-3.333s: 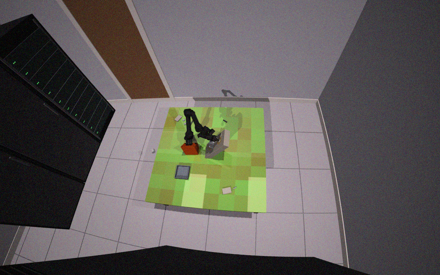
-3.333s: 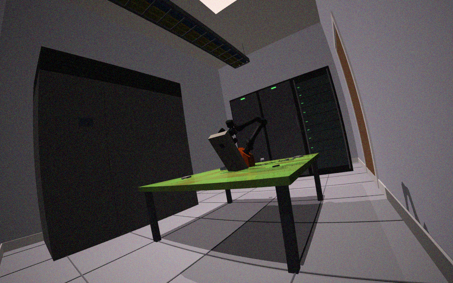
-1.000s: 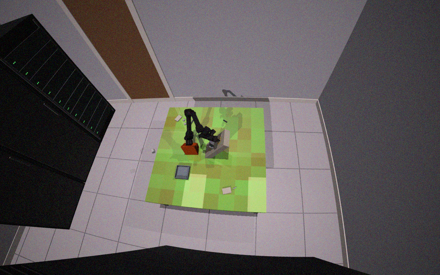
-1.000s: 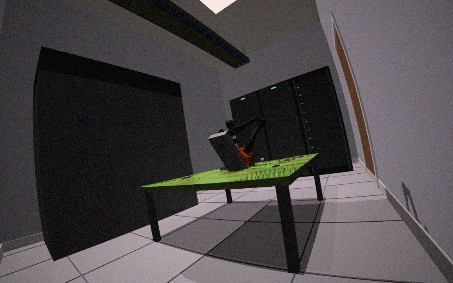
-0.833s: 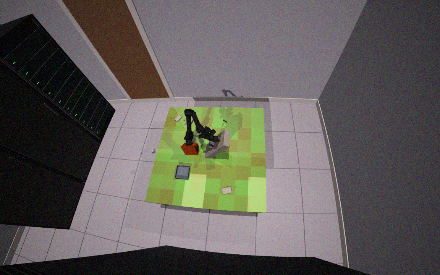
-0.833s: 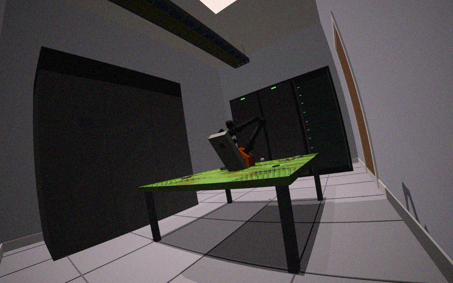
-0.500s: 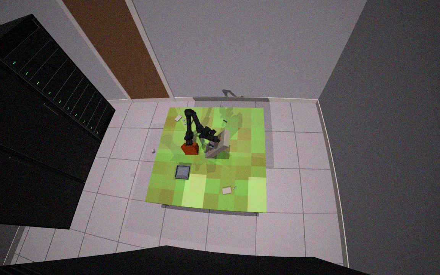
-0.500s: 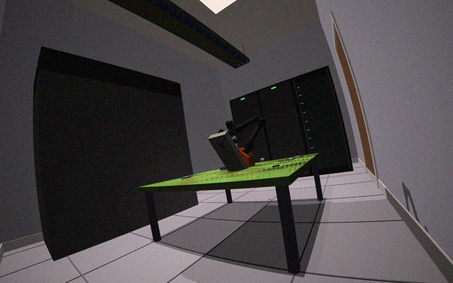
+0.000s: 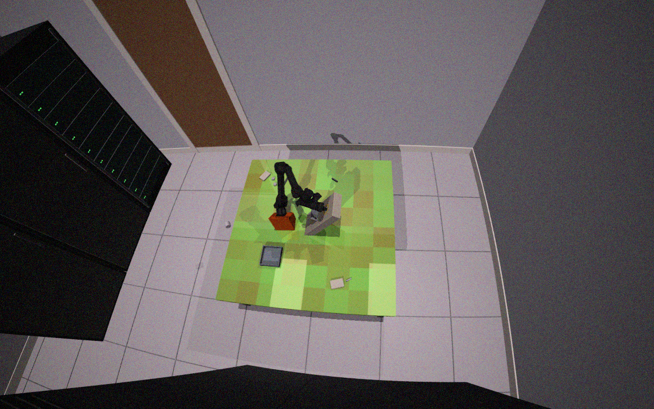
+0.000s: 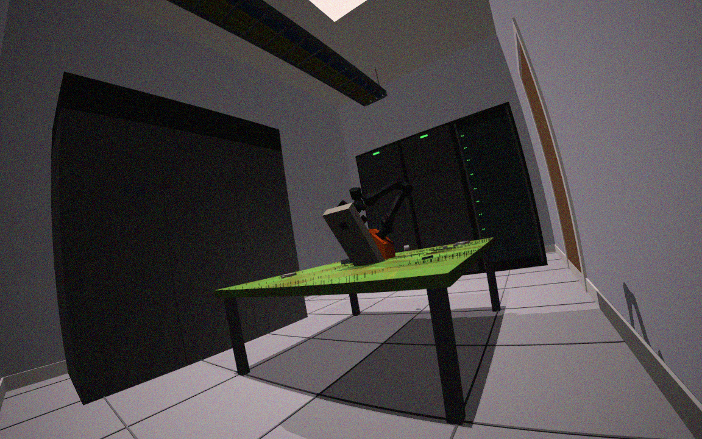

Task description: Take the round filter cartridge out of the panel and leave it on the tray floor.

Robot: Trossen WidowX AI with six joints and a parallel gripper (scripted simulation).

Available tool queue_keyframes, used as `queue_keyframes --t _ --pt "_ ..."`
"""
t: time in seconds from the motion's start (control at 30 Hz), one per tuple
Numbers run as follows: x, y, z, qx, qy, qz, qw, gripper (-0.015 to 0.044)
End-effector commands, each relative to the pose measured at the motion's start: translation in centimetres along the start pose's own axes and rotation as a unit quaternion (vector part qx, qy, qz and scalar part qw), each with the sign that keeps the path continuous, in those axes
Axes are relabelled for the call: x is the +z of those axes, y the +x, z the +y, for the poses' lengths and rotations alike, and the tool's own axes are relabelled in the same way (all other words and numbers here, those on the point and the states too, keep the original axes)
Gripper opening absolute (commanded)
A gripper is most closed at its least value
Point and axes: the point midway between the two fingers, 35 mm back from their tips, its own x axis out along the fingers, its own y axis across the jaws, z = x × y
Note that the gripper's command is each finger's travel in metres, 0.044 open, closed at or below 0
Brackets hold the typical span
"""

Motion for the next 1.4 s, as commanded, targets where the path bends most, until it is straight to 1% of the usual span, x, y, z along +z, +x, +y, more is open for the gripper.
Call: queue_keyframes --t 0.0,0.17,0.2,0.23,0.37,0.73,1.03,1.37 --pt "0.0 0.0 -0.03 -0.001 -0.001 0.001 1.0 0.0063" --pt "0.0 0.0 -0.03 -0.001 -0.001 0.001 1.0 0.003" --pt "0.0 0.0 -0.03 -0.001 -0.001 0.001 1.0 0.0003" --pt "0.0 0.0 -0.03 -0.001 -0.001 0.001 1.0 0.0" --pt "-0.06 0.2 0.01 -0.001 0.019 0.003 1.0 0.0" --pt "-0.15 0.57 0.07 -0.001 0.201 0.006 0.98 0.0" --pt "-0.16 0.57 0.07 -0.002 0.351 0.006 0.937 0.0" --pt "-0.15 0.53 0.07 -0.003 0.508 0.005 0.862 0.0"
